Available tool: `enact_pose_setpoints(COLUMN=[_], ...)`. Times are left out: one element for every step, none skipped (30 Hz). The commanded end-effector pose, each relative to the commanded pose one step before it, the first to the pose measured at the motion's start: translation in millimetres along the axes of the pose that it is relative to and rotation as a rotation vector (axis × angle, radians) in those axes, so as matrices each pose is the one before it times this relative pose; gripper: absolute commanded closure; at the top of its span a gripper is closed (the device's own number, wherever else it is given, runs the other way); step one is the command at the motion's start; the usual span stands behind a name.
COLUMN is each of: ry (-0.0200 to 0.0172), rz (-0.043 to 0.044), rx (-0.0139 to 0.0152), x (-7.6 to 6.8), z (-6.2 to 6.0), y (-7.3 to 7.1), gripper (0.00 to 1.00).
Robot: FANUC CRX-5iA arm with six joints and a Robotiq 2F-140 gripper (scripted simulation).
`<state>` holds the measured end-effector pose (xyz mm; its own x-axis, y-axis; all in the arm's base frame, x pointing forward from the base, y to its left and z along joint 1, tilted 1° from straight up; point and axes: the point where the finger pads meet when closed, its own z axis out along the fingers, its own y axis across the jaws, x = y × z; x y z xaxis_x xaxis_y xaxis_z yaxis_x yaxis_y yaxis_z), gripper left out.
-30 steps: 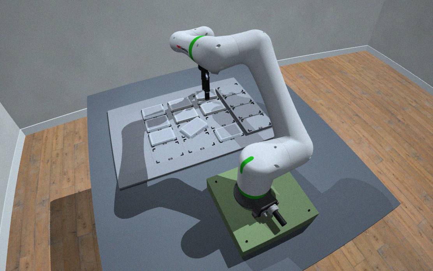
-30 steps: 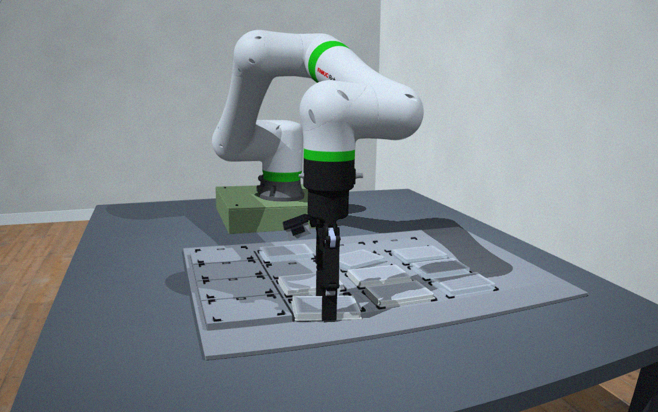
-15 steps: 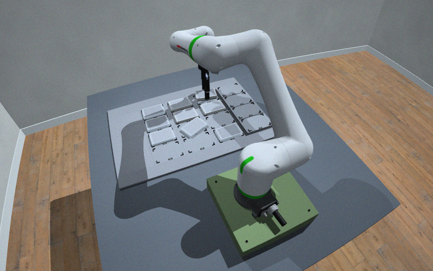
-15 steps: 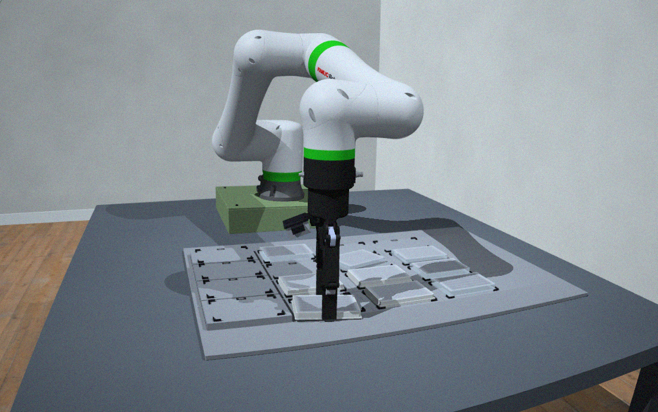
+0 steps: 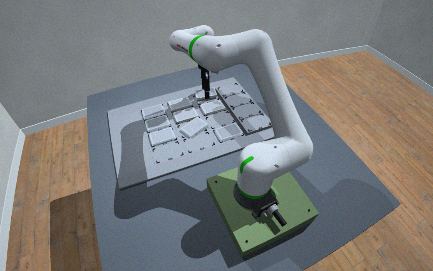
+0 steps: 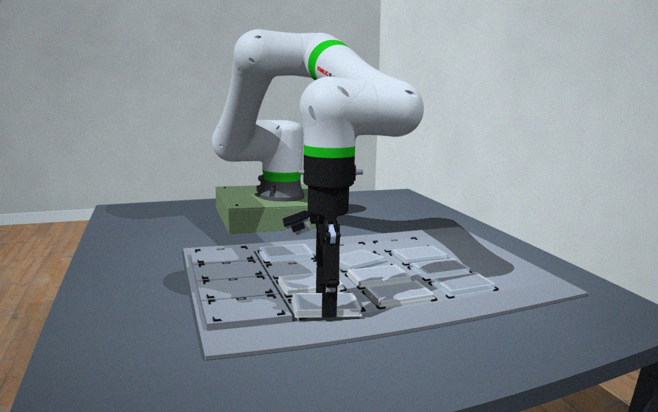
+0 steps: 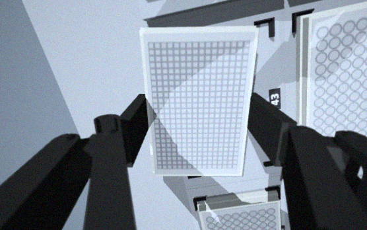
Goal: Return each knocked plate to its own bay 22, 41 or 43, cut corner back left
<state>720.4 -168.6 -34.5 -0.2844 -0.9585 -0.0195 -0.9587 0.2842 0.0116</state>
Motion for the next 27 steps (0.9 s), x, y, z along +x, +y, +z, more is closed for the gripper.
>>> enact_pose_setpoints(ry=[0.00021, 0.0, 0.0, 0.0, 0.0, 0.0, 0.0, 0.0, 0.0, 0.0, 0.0, 0.0, 0.0, 0.00001, 0.0, -0.00001, 0.0, 0.0, 0.0, 0.0, 0.0, 0.0, 0.0, 0.0, 0.0, 0.0, 0.0], rz=[-0.00003, 0.0, 0.0, 0.0, 0.0, 0.0, 0.0, 0.0, 0.0, 0.0, 0.0, 0.0, 0.0, 0.0, 0.0, 0.0, 0.0, 0.0, 0.0, 0.0, 0.0, 0.0, 0.0, 0.0, 0.0, 0.0, 0.0], rx=[0.00222, 0.0, 0.0, 0.0, 0.0, 0.0, 0.0, 0.0, 0.0, 0.0, 0.0, 0.0, 0.0, 0.00001, 0.0, 0.00001, 0.00001, 0.00001, 0.00001, 0.0, -0.00004, 0.0, 0.0, 0.0, 0.0, 0.0, 0.0], x=[0.09, 0.0, 0.0, 0.0, 0.0, 0.0, 0.0, 0.0, 0.0, 0.0, 0.0, 0.0, 0.0, 0.0, 0.0, 0.0, 0.0, 0.0, 0.0, 0.0, -0.01, 0.0, 0.0, 0.0, 0.0, 0.0, 0.0], z=[-2.5, -0.33, -0.33, -0.33, -0.33, -0.33, -0.33, -0.33, 0.0, 0.0, 0.0, 0.0, 0.0, 0.08, -0.02, -1.38, -1.32, -1.32, -1.33, -1.33, -1.38, -1.33, -1.33, -1.33, -1.33, -1.33, -1.33], y=[-0.71, 0.0, 0.0, 0.0, 0.0, 0.0, 0.0, 0.0, -0.01, 0.0, 0.0, 0.0, -0.01, 0.01, 0.0, 0.01, 0.02, 0.02, 0.01, 0.01, -0.07, 0.0, 0.0, 0.0, 0.0, 0.0, 0.0], gripper=[0.9, 0.9, 0.9, 0.9, 0.9, 0.9, 0.9, 0.9, 0.9, 0.9, 0.9, 0.9, 0.9, 0.9, 0.9, 0.9, 0.9, 0.9, 0.9, 0.9, 0.9, 0.9, 0.9, 0.9, 0.9, 0.9, 0.9])
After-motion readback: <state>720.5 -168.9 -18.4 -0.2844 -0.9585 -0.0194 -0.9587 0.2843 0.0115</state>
